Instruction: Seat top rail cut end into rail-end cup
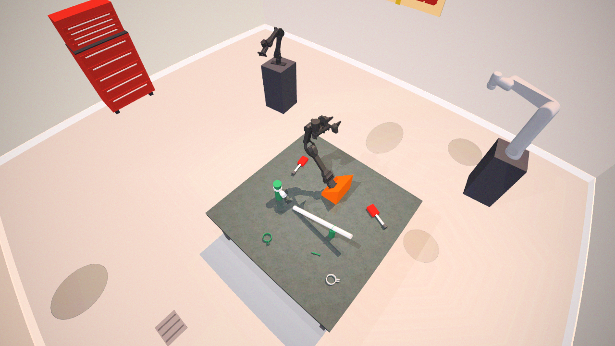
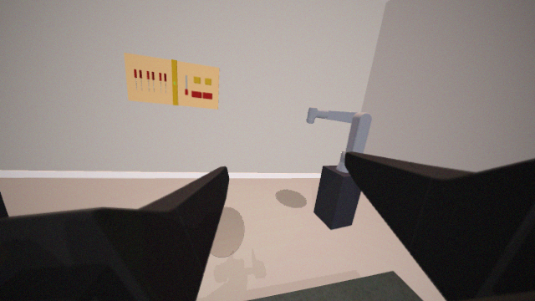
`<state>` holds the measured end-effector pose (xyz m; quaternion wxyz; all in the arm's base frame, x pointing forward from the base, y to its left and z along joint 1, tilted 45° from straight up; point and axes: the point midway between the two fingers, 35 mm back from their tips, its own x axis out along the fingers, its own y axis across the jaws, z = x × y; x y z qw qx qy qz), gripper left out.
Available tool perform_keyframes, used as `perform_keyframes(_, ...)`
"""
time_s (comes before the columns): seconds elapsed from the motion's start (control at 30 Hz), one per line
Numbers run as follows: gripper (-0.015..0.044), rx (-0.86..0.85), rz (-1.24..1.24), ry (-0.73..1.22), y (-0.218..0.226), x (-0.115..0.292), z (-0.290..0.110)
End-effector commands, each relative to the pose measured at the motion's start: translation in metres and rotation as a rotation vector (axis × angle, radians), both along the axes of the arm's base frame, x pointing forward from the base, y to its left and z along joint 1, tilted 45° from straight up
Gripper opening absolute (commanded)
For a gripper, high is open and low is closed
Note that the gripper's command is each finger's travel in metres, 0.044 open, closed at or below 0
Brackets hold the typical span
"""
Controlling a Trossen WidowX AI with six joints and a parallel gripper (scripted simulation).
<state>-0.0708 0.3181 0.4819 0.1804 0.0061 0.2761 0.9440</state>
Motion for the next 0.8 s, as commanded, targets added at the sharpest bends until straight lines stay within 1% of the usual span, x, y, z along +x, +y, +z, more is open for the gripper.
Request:
perform_keyframes(0.0, 0.0426, -0.008, -0.010, -0.004, 0.002, 0.001, -0.002)
perform_keyframes(0.03, 0.0440, -0.031, -0.039, -0.016, 0.006, 0.006, -0.007)
perform_keyframes(0.23, 0.0440, -0.307, -0.385, -0.148, 0.045, 0.068, -0.074)
perform_keyframes(0.4, 0.0440, -0.546, -0.682, -0.248, 0.054, 0.131, -0.132)
perform_keyframes(0.57, 0.0440, -0.783, -0.976, -0.344, 0.040, 0.196, -0.187)
perform_keyframes(0.77, 0.0440, -1.056, -1.322, -0.465, -0.004, 0.268, -0.244)
